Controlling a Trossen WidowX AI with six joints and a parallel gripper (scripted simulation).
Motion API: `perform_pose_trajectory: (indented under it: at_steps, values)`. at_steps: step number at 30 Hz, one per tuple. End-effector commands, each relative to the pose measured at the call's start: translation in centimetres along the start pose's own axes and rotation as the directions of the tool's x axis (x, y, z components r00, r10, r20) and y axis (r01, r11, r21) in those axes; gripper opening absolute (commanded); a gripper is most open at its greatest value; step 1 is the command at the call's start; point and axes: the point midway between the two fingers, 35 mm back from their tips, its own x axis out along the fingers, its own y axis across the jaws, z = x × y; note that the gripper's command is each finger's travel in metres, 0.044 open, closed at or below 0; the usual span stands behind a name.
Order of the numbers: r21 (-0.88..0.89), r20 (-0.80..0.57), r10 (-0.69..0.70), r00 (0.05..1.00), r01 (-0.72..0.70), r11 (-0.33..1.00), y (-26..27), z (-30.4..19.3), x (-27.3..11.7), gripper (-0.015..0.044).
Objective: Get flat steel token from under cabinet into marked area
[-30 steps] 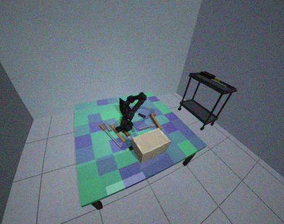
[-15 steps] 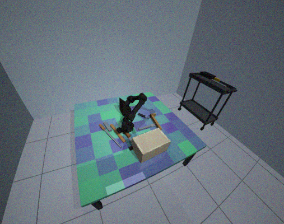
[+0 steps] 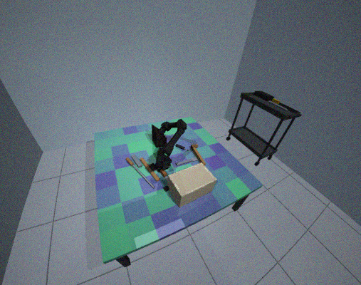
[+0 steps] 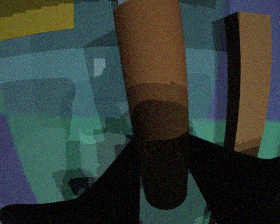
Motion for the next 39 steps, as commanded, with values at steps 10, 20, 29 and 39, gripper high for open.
perform_pose_trajectory:
  at_steps: [10, 20, 29, 39]
  values:
    - [-0.001, 0.005, 0.001, 1.000, -0.001, 1.000, 0.0, 1.6, 0.0, 0.0000]
    - [-0.002, 0.006, 0.001, 1.000, -0.001, 1.000, 0.1, 2.7, 0.0, 0.0000]
    - [-0.002, 0.006, 0.001, 1.000, -0.001, 1.000, 0.1, 3.6, -0.1, 0.0000]
    - [-0.002, 0.006, 0.002, 1.000, -0.002, 1.000, 0.1, 4.6, -0.1, 0.0000]
